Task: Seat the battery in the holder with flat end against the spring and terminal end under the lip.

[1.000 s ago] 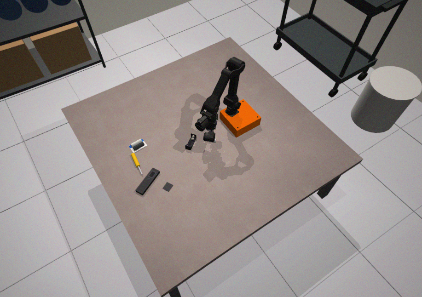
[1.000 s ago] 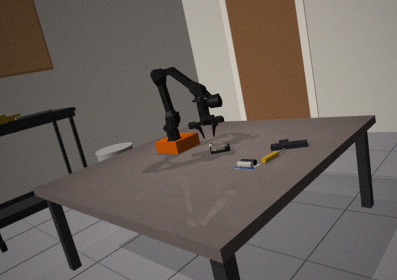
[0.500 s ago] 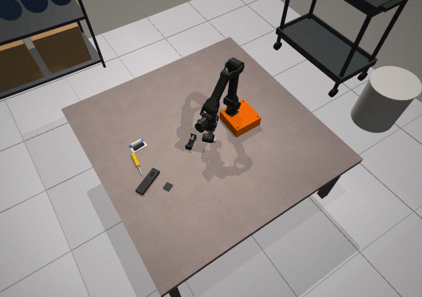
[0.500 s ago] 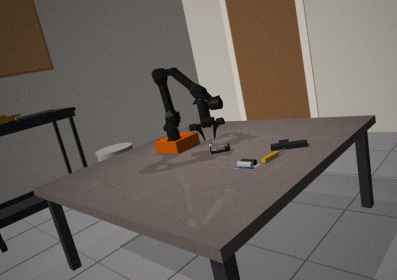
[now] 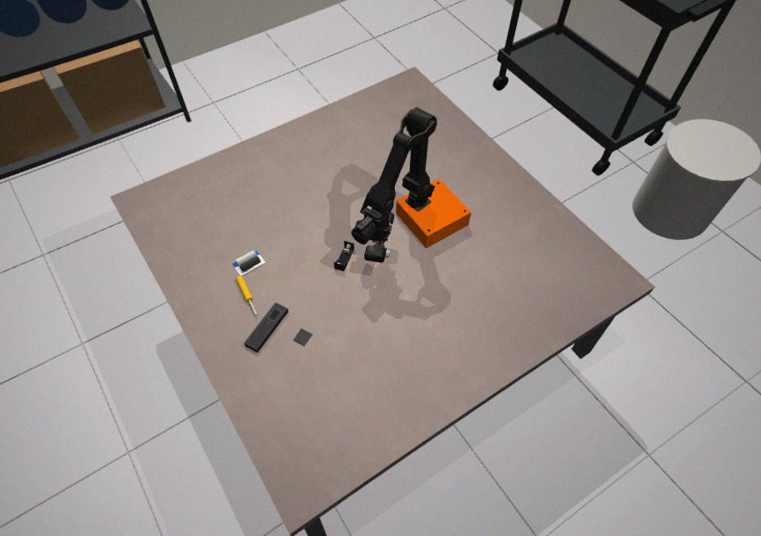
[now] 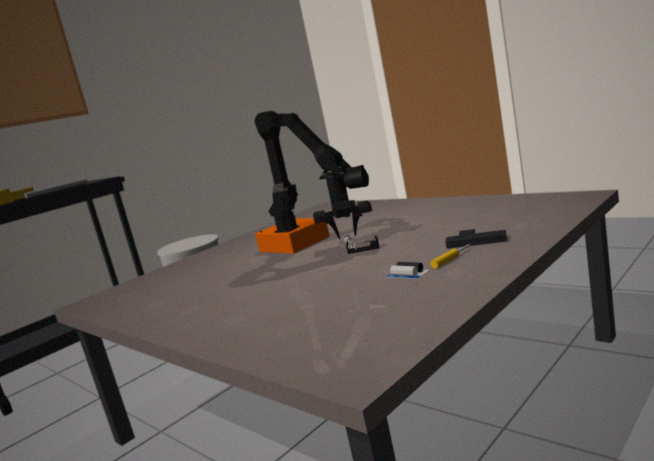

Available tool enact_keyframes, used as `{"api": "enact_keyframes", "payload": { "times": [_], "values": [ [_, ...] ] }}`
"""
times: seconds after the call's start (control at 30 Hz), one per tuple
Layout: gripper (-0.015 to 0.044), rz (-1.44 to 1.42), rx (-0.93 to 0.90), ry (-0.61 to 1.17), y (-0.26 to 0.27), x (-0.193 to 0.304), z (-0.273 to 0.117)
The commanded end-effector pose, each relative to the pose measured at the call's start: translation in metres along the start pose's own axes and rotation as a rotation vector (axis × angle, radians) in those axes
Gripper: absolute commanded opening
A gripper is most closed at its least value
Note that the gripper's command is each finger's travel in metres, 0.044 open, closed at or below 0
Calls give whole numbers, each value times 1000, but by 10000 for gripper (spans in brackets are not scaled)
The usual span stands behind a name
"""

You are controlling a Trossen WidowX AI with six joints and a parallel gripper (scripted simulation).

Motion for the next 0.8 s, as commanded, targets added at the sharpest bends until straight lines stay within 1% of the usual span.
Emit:
{"api": "enact_keyframes", "payload": {
  "times": [0.0, 0.27, 0.43, 0.6, 0.77],
  "values": [
    [239, 6, 3, 1, -1, 1, 8],
    [239, 6, 3, 1, -2, 2, 18],
    [108, 6, 3, 1, -2, 2, 18],
    [77, 6, 3, 1, -2, 2, 18],
    [77, 6, 3, 1, -2, 1, 17]
  ]
}}
Point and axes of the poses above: the point midway between the two fingers, 35 mm back from their tips, its own z axis out along the fingers, its own y axis across the jaws, x = y × z, the point moved 1 cm from there along -z, back along the fingers, and after that the axes turned 15 degrees about -z, right-handed, at the moved point
